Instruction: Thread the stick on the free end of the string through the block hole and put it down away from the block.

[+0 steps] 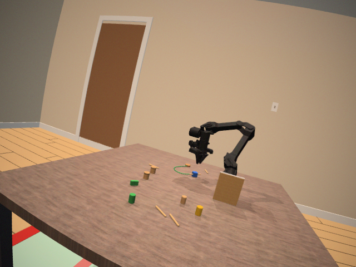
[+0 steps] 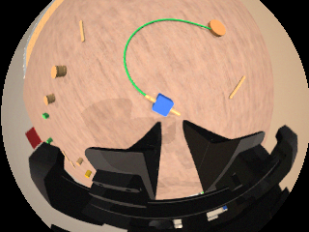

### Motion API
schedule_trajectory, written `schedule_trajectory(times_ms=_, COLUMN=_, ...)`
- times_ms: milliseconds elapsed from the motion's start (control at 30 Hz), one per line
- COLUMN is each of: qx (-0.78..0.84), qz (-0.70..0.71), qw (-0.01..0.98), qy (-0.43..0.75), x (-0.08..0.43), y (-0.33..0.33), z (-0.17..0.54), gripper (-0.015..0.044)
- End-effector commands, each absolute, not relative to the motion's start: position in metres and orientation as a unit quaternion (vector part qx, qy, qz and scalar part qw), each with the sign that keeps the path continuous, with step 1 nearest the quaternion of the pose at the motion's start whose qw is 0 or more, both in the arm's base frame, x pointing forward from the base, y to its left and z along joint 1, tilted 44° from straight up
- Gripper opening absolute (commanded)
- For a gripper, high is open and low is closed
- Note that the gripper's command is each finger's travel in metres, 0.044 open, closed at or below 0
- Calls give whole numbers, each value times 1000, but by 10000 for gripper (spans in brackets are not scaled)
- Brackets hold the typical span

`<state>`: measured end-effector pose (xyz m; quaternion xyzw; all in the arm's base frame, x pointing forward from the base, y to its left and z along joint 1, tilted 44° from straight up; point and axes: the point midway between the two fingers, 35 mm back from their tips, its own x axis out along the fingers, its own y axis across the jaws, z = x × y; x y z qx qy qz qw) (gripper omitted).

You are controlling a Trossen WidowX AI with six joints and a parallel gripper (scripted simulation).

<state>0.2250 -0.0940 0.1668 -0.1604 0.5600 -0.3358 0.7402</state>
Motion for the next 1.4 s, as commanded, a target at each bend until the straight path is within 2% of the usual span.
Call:
schedule_trajectory(times_ms=0, qx=-434, qz=-93, qw=623, qy=644, x=210, y=-101, z=174, gripper=124)
schedule_trajectory(times_ms=167, qx=-503, qz=-18, qw=568, qy=651, x=207, y=-103, z=175, gripper=124)
schedule_trajectory(times_ms=1367, qx=-501, qz=-16, qw=569, qy=651, x=215, y=-121, z=153, gripper=124)
